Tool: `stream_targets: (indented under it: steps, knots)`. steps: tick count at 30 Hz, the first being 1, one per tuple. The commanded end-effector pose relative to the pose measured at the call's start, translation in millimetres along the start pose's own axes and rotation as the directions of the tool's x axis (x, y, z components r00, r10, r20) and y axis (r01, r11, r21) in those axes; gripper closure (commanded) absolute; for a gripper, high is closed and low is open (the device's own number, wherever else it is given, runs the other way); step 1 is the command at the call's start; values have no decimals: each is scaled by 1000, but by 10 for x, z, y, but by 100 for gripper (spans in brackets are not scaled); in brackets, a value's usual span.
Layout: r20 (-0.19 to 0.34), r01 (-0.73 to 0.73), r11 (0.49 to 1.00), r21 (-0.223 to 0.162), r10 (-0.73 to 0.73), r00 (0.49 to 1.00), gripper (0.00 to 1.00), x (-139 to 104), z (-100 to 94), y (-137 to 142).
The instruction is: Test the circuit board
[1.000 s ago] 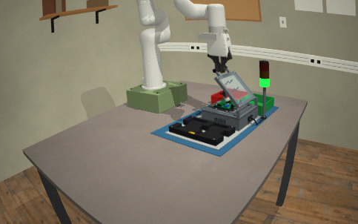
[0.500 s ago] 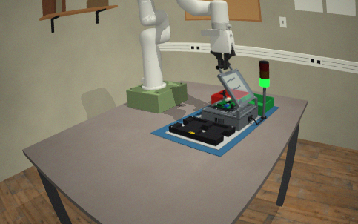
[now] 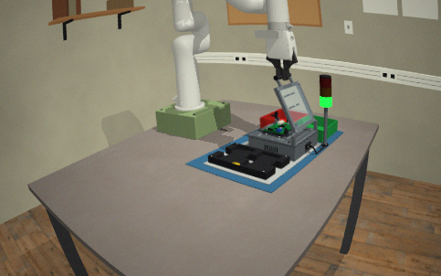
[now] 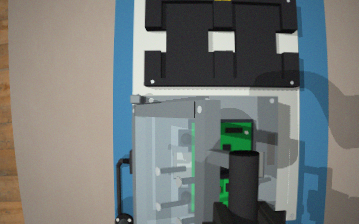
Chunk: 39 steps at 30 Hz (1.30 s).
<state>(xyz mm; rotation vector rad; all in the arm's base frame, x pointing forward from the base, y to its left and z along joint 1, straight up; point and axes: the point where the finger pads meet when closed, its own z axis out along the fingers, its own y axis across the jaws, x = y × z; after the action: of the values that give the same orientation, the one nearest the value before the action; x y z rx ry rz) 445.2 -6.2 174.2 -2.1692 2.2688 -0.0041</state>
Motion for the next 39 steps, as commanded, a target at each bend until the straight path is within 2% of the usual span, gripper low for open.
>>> stream_targets:
  steps: [1, 11, 12, 39]
  knots:
    - [0, 0, 1000, 3, 0, 1000, 100, 0, -30, -40]
    - [0, 0, 1000, 3, 0, 1000, 100, 0, -34, -47]
    - [0, 0, 1000, 3, 0, 1000, 72, 0, -34, -47]
    - [0, 0, 1000, 3, 0, 1000, 72, 0, -34, -47]
